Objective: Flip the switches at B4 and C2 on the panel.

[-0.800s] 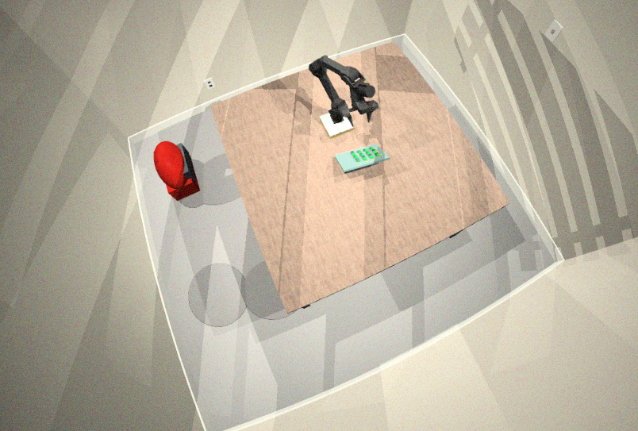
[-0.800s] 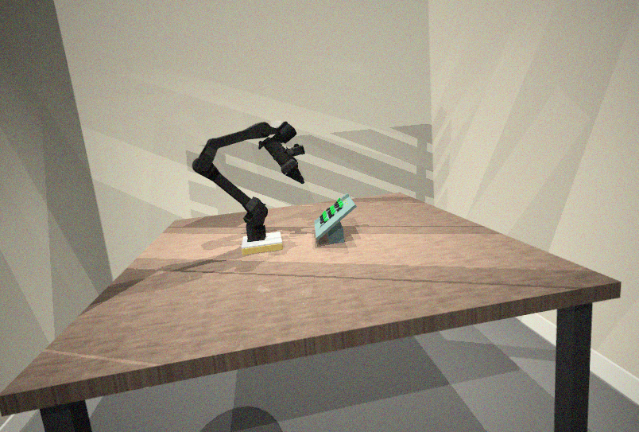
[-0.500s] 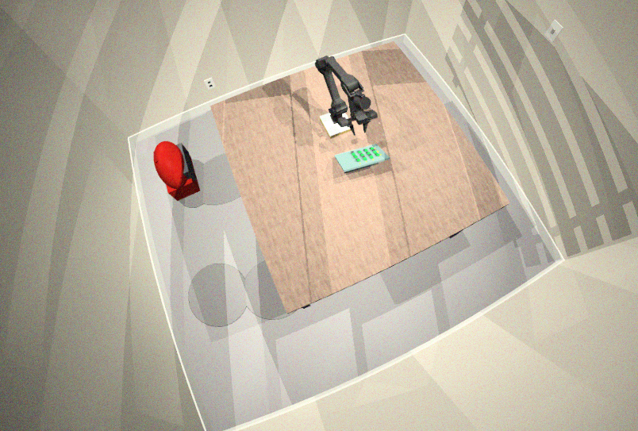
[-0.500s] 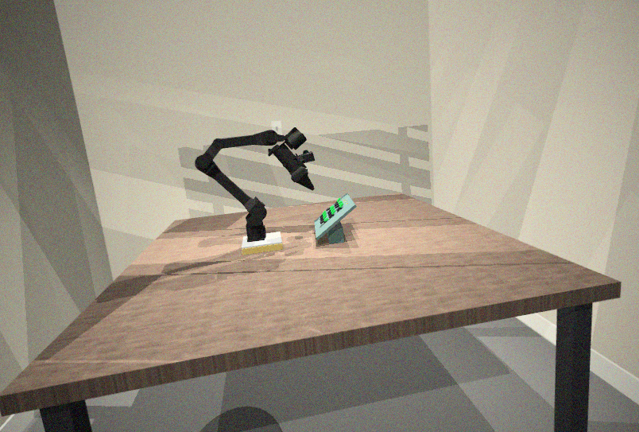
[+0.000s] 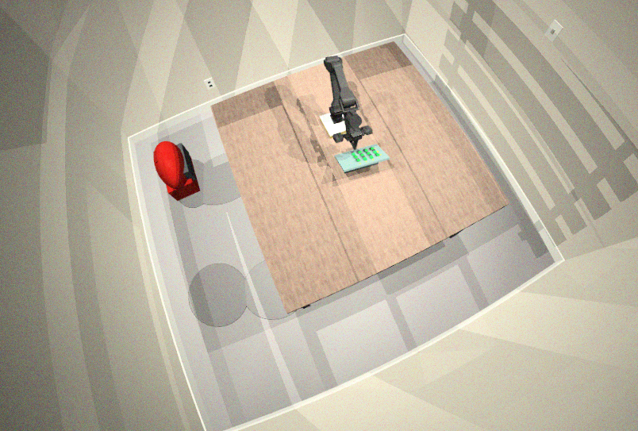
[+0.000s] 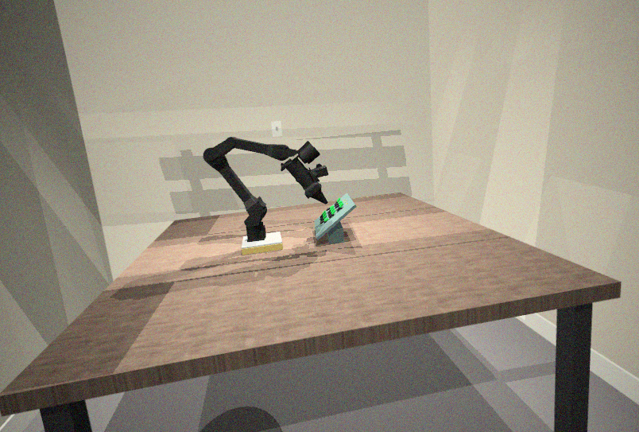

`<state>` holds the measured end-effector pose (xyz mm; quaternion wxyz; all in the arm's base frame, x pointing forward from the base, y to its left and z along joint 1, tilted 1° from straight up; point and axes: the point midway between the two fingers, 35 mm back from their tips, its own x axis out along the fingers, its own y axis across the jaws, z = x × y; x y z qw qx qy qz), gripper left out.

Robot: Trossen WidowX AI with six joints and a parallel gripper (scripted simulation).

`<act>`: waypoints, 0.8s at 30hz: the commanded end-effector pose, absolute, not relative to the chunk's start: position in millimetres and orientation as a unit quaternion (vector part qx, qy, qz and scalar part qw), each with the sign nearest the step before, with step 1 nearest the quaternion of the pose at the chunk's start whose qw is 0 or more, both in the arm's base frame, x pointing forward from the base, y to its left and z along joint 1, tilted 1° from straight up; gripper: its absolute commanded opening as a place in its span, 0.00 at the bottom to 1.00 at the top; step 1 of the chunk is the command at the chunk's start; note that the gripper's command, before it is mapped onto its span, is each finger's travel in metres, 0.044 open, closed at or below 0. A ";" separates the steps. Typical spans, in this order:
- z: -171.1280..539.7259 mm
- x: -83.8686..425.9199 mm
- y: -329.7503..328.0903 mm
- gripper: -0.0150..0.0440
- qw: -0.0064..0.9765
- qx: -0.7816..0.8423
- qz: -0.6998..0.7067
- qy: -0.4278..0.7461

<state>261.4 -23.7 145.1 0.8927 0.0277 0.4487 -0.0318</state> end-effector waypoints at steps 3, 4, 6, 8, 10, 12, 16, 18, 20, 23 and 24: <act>133.0 267.5 -24.6 0.25 0.890 0.027 -0.030 0.454; 133.0 267.5 -24.6 0.25 0.890 0.027 -0.030 0.454; 129.0 270.5 -24.8 0.25 0.890 0.027 -0.030 0.454; 125.0 273.4 -24.9 0.25 0.890 0.027 -0.030 0.454; 124.8 273.5 -24.9 0.25 0.890 0.027 -0.030 0.454; 123.9 274.3 -24.9 0.25 0.890 0.027 -0.030 0.454; 119.9 277.6 -25.1 0.25 0.890 0.027 -0.030 0.454; 117.3 279.7 -25.2 0.25 0.890 0.027 -0.030 0.454; 114.9 281.5 -25.3 0.25 0.890 0.027 -0.030 0.454; 114.0 282.2 -25.3 0.25 0.890 0.027 -0.030 0.454; 114.0 282.2 -25.3 0.25 0.890 0.027 -0.030 0.454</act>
